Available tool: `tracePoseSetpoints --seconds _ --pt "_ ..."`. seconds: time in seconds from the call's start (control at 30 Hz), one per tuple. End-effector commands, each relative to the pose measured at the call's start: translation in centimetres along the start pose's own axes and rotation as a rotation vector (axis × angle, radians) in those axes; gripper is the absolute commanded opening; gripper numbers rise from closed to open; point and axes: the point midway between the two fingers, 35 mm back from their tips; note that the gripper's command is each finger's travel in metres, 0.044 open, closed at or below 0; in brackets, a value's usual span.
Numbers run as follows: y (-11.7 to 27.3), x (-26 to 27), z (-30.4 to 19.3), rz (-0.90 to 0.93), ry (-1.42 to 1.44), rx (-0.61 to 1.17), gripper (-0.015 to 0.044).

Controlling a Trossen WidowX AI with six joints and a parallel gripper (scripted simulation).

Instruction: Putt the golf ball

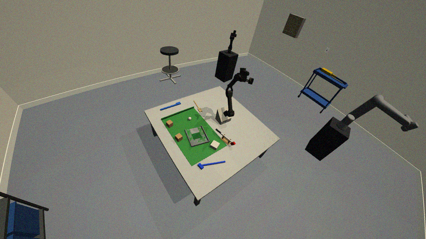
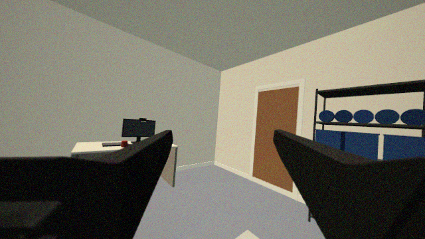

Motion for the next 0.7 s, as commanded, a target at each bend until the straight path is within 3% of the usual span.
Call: tracePoseSetpoints --seconds 0.0,0.37,0.67 --pt "-0.1 0.1 -0.1 0.001 0.004 0.002 0.0426" --pt "-5.6 7.3 -8.5 0.039 0.286 0.225 0.044" --pt "-10.3 11.8 -20.9 0.117 0.69 0.524 0.044"
Point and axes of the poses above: the point midway between the two fingers, 35 mm back from their tips, its own y axis back along the fingers, its own x axis across the jaws, z = x × y, and after that the axes turned 7 degrees about -y, right-handed
